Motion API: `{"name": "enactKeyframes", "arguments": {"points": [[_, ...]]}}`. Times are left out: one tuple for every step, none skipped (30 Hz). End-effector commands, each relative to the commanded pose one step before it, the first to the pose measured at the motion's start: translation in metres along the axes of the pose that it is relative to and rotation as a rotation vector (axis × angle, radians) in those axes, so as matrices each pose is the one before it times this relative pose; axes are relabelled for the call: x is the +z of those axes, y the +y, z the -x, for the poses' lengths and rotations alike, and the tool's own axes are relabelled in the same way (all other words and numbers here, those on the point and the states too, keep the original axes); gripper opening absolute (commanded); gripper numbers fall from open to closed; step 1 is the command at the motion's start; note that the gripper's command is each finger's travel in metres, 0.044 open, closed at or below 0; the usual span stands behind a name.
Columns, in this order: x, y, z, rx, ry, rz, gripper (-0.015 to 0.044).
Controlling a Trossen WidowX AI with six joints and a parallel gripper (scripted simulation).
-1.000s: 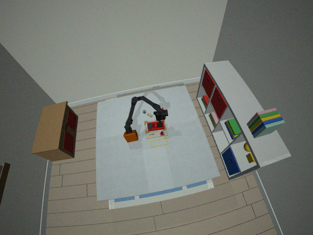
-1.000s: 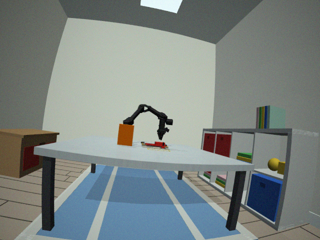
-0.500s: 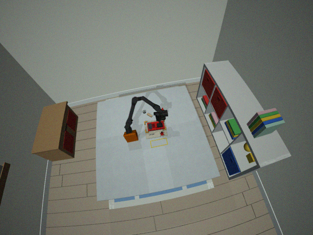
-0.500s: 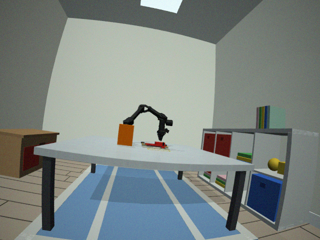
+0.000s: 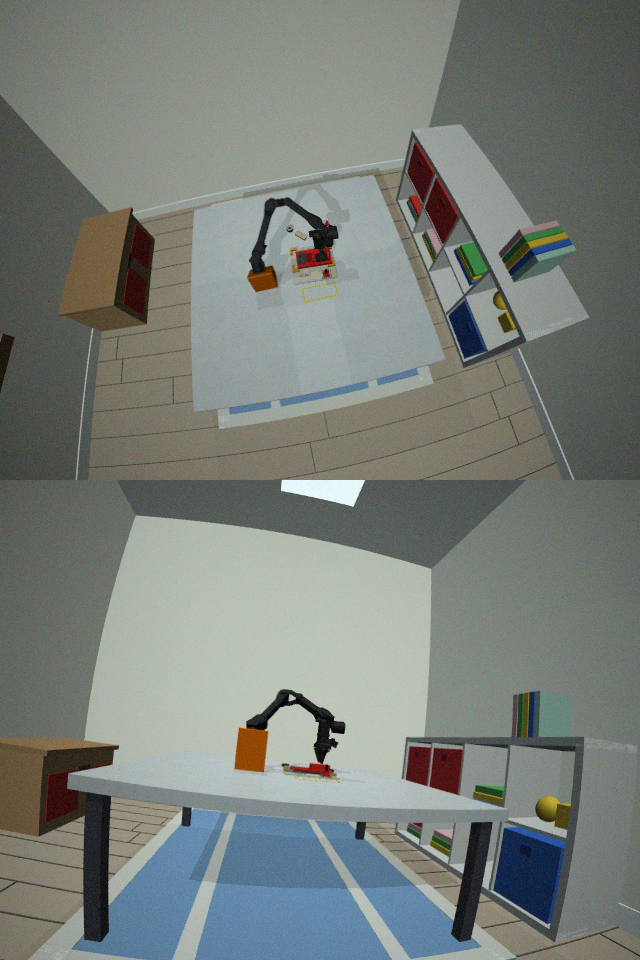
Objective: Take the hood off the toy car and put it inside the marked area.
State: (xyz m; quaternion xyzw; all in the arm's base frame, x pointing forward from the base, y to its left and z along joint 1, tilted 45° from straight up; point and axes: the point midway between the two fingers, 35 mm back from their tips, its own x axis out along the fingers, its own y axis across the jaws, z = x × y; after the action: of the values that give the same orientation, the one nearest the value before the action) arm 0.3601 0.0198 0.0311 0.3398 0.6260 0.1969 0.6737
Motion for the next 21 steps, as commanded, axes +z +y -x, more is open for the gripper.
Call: {"name": "enactKeyframes", "arguments": {"points": [[-0.00042, 0.00031, -0.00256, 0.00441, 0.00057, -0.0048, 0.0440], [0.00000, 0.00000, -0.00016, 0.00000, 0.00000, 0.0000, 0.0440], [0.00001, 0.00000, -0.00024, 0.00000, 0.00000, 0.0000, 0.0440], [0.00001, 0.00000, -0.00033, 0.00001, 0.00000, 0.0000, 0.0440], [0.00001, 0.00000, -0.00041, 0.00001, 0.00000, 0.0000, 0.0440], [0.00001, 0.00000, -0.00048, 0.00001, 0.00000, 0.0000, 0.0440], [0.00001, 0.00000, -0.00050, 0.00001, 0.00000, 0.0000, 0.0440], [0.00001, 0.00000, -0.00050, 0.00001, 0.00000, 0.0000, 0.0440], [0.00001, 0.00000, -0.00050, 0.00001, 0.00000, 0.0000, 0.0440], [0.00001, 0.00000, -0.00050, 0.00002, 0.00000, 0.0000, 0.0440], [0.00001, 0.00000, -0.00050, 0.00002, 0.00000, 0.0000, 0.0440], [0.00000, 0.00000, -0.00050, 0.00002, 0.00000, 0.0000, 0.0440], [0.00000, 0.00000, -0.00050, 0.00002, 0.00000, 0.0000, 0.0440], [0.00000, 0.00000, -0.00050, 0.00002, 0.00000, 0.0000, 0.0440], [0.00000, 0.00000, -0.00050, 0.00002, 0.00000, 0.0000, 0.0440], [0.00000, 0.00000, -0.00050, 0.00002, 0.00000, 0.0000, 0.0440], [0.00000, 0.00000, -0.00050, 0.00002, 0.00000, 0.0000, 0.0440], [0.00000, 0.00000, -0.00050, 0.00002, 0.00000, 0.0000, 0.0440], [0.00000, 0.00000, -0.00050, 0.00002, 0.00000, 0.0000, 0.0440], [0.00000, 0.00000, -0.00050, 0.00003, 0.00000, 0.0000, 0.0440], [0.00000, 0.00000, -0.00050, 0.00003, 0.00000, 0.0000, 0.0440]]}}
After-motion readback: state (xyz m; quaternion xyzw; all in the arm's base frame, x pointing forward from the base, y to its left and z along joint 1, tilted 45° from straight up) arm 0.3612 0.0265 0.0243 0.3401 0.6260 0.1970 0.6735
